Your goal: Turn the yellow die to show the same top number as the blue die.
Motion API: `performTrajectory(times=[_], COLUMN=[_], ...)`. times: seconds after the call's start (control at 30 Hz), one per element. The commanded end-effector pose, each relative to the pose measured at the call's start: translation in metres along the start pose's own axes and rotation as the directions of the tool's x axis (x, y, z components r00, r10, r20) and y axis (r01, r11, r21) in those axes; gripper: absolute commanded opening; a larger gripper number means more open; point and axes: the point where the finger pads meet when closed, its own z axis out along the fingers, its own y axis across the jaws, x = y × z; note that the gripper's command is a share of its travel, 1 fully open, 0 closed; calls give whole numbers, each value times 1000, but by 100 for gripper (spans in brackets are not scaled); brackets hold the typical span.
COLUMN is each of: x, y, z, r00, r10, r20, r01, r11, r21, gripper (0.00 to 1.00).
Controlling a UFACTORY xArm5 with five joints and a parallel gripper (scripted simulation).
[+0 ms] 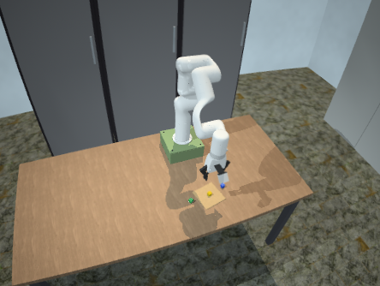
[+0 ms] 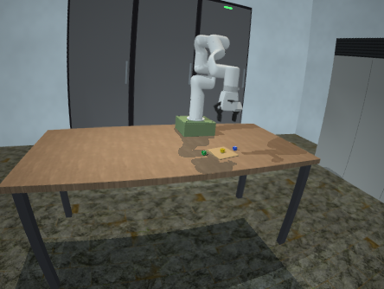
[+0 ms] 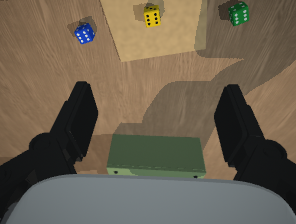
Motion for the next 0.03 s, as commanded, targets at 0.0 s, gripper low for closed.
performTrajectory(times=[0.0], x=[1], y=[0], z=[-1], r00=[1000], r10=[0], r20=[-4], r01=[0], r11=[1000], r21=[0], gripper=[100])
